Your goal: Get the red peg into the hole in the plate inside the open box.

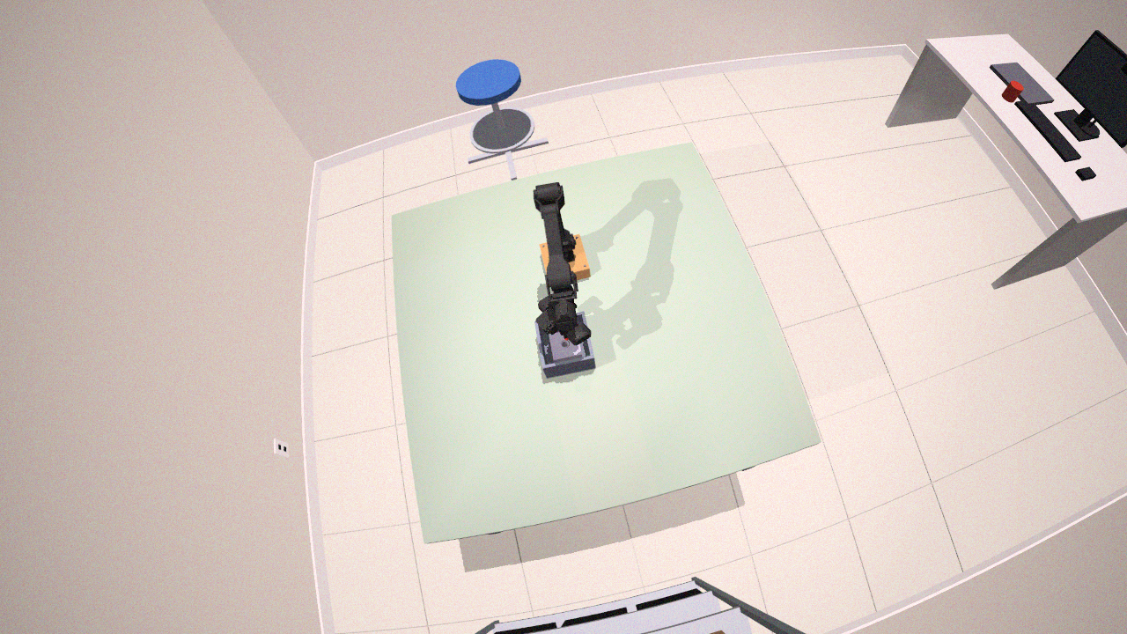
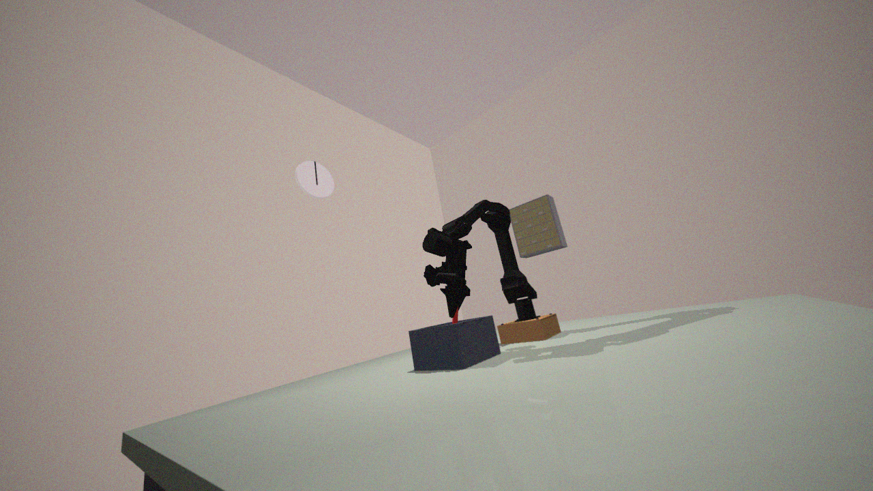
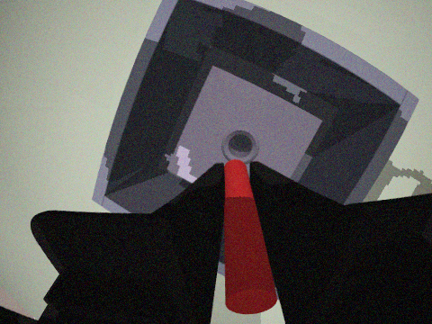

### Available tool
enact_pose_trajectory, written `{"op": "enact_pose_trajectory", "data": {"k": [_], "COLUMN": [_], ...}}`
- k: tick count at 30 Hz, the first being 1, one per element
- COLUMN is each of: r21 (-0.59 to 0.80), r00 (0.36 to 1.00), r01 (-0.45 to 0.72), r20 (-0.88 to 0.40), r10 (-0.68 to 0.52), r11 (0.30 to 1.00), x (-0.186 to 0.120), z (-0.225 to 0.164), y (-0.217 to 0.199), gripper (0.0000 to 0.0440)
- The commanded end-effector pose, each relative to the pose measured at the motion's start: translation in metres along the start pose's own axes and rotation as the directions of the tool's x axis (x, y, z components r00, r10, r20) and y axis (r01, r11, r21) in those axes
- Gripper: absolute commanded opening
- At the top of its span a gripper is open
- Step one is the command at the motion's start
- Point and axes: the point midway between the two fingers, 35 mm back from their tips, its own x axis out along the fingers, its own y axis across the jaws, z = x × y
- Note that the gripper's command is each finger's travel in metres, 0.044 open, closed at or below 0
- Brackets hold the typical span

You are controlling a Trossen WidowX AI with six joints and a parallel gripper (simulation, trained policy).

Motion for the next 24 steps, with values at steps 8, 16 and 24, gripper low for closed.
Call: {"op": "enact_pose_trajectory", "data": {"k": [8, 16, 24], "r21": [-0.002, -0.044, -0.065], "r00": [0.998, 0.994, 0.996], "r01": [0.038, 0.082, 0.072], "r20": [-0.045, -0.068, -0.047], "r10": [-0.038, -0.084, -0.075], "r11": [0.999, 0.996, 0.995], "x": [0.032, 0.047, 0.05], "z": [0.005, 0.009, 0.03], "y": [-0.001, -0.004, 0.01], "gripper": [0.0031, 0.0154, 0.0318]}}
